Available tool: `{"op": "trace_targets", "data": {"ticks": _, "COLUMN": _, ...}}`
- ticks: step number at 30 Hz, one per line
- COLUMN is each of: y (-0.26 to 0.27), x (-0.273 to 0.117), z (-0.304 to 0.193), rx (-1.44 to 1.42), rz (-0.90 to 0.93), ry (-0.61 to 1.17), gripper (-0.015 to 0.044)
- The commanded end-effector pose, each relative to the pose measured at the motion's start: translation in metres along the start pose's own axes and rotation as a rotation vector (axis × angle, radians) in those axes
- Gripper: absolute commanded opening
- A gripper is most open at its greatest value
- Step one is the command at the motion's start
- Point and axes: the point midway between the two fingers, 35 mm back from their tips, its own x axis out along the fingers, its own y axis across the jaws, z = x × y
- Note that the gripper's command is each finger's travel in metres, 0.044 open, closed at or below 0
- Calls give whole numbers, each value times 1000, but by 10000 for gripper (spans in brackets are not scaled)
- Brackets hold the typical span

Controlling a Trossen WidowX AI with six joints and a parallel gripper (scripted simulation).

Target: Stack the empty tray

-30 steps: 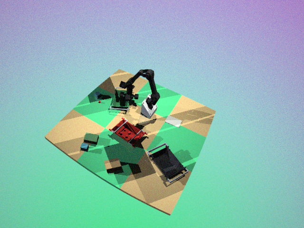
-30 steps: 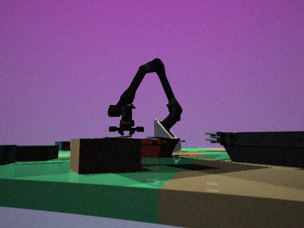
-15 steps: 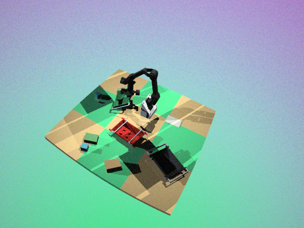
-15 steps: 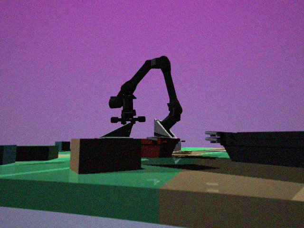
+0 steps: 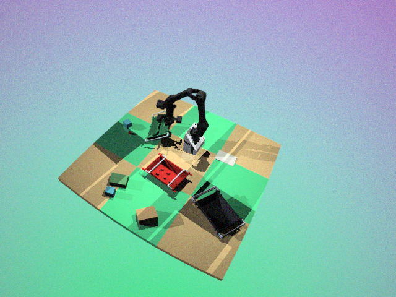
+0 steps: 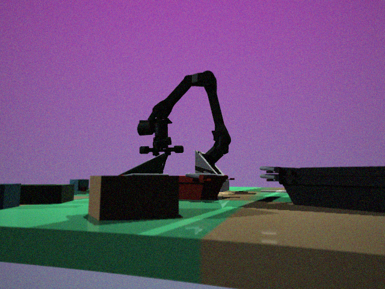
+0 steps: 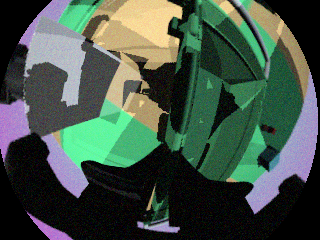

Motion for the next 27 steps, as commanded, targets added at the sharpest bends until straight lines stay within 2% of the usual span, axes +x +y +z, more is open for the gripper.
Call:
{"op": "trace_targets", "data": {"ticks": 1, "y": -17, "x": -13, "z": -6, "rx": -5, "rz": -29, "ry": 12, "gripper": 0}}
{"op": "trace_targets", "data": {"ticks": 27, "y": -86, "x": -73, "z": -31, "rx": -5, "rz": -36, "ry": 15, "gripper": 0}}
